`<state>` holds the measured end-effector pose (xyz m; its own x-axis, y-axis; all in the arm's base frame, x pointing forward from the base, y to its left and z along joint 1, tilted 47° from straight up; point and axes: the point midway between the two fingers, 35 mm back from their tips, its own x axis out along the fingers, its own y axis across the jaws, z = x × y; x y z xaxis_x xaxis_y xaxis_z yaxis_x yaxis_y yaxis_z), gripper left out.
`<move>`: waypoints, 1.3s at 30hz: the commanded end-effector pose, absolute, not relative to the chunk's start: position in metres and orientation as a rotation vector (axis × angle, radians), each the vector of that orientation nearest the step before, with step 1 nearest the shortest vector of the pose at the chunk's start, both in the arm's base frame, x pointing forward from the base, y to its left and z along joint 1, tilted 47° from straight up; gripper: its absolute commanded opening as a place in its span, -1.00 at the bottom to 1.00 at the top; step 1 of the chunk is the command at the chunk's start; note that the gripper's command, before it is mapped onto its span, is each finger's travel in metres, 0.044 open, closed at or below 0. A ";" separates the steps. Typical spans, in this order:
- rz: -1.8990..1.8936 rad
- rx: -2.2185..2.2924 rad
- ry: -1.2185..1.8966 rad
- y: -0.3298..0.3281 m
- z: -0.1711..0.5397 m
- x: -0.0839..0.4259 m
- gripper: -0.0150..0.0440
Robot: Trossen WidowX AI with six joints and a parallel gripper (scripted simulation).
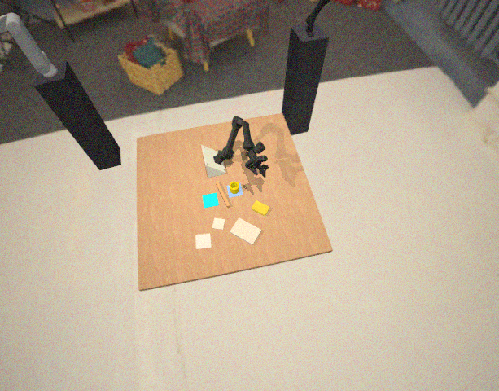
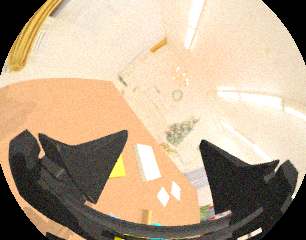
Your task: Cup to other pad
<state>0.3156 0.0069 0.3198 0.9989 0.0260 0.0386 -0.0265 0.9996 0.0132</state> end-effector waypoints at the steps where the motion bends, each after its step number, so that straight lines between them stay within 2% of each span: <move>1: 0.027 0.018 -0.021 0.006 0.316 0.317 0.78; 5: 0.032 0.133 0.334 -0.009 0.243 0.337 0.42; 9: 0.014 0.328 0.696 -0.022 0.173 0.331 0.07; 16: -0.089 0.837 1.267 -0.029 0.095 0.280 0.07; 22: -0.261 1.482 1.692 -0.020 0.090 0.232 0.07; 39: -0.268 1.506 1.704 -0.019 0.092 0.231 0.07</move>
<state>0.2308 -0.0185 0.0893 0.0560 0.7101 -0.7019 0.8875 0.2866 0.3608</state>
